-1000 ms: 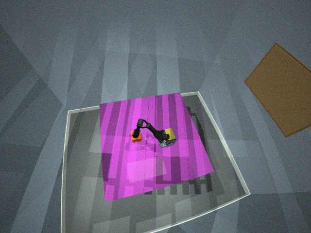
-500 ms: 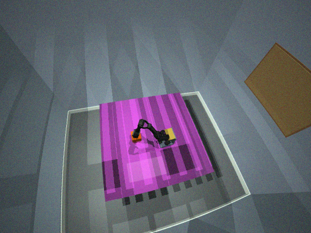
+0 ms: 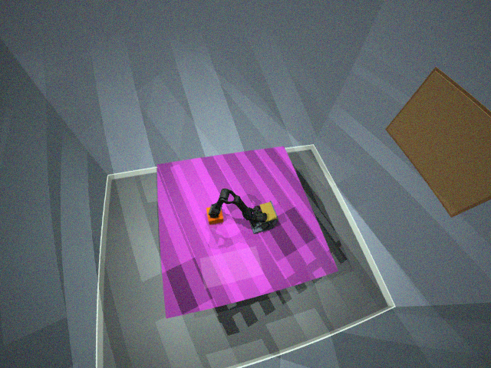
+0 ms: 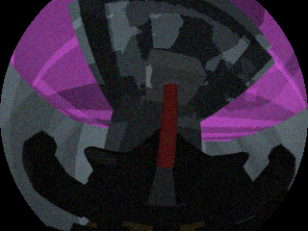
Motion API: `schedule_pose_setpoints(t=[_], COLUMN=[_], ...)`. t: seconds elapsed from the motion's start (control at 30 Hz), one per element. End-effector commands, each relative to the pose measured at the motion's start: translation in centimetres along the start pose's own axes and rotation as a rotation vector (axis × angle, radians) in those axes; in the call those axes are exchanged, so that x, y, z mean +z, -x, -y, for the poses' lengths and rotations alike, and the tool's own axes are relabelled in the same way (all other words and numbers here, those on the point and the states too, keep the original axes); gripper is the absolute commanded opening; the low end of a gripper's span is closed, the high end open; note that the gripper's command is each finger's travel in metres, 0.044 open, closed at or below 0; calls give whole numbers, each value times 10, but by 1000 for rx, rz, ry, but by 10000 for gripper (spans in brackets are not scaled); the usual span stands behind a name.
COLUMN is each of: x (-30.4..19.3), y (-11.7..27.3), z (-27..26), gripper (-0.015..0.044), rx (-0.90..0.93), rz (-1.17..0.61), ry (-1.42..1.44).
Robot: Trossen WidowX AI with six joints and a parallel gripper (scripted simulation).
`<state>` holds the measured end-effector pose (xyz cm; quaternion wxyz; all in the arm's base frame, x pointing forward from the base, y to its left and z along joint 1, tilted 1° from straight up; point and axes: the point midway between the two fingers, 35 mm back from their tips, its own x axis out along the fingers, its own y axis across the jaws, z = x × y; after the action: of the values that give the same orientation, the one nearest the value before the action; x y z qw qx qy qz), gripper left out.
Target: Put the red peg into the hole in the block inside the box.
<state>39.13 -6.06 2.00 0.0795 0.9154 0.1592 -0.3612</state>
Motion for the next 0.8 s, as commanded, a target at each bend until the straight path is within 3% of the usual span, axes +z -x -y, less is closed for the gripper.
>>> schedule_pose_setpoints(t=[0.0, 0.47, 0.77], x=[8, 14, 8], y=[-5, -10, -8], z=[1, 1, 0], gripper=[0, 0, 220], rx=[-5, -5, -2], rz=[16, 16, 3], ry=[-12, -12, -2])
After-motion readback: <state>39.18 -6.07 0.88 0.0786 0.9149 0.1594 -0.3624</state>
